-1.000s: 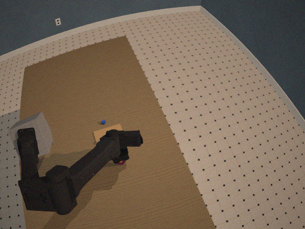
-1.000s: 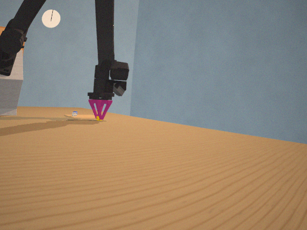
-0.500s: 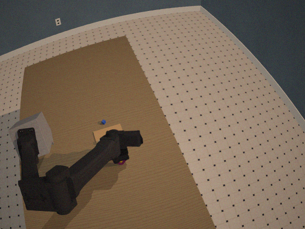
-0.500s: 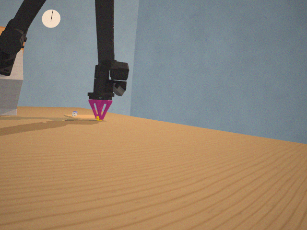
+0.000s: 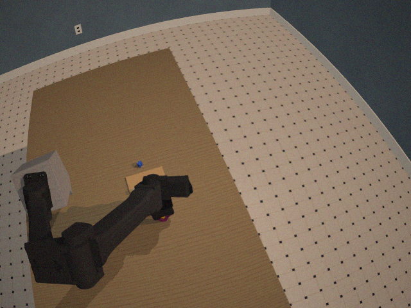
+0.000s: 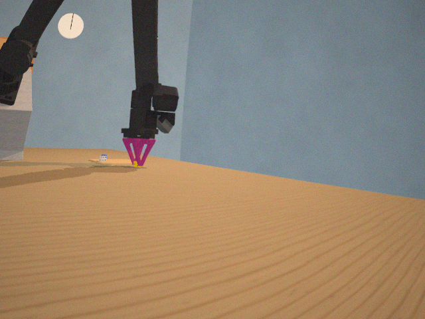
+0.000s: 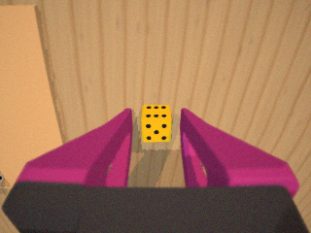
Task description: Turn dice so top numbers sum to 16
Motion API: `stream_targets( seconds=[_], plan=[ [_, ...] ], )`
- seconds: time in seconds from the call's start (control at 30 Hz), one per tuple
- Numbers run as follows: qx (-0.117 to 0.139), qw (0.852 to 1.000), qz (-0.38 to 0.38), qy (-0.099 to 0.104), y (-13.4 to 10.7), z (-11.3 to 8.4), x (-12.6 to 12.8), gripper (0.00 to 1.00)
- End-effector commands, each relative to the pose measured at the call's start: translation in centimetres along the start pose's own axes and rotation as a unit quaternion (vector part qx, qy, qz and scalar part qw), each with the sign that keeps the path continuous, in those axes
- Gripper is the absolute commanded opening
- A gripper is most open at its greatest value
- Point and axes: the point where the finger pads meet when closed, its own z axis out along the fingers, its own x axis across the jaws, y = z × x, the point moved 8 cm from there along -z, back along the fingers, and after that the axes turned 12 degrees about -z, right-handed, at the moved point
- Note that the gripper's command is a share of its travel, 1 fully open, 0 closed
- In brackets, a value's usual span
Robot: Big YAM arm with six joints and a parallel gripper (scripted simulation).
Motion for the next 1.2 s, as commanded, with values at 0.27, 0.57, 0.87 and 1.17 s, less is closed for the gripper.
stream_targets(
  seconds=[0.27,0.57,0.87,1.17],
  plan=[
    [-0.001,1.000,-0.008,0.003,0.18,0.26,0.60,0.11],
    [-0.001,1.000,-0.008,0.003,0.18,0.26,0.60,0.11],
    [-0.001,1.000,-0.008,0.003,0.18,0.26,0.60,0.11],
    [-0.001,1.000,-0.009,0.003,0.18,0.22,0.63,0.11]
  ],
)
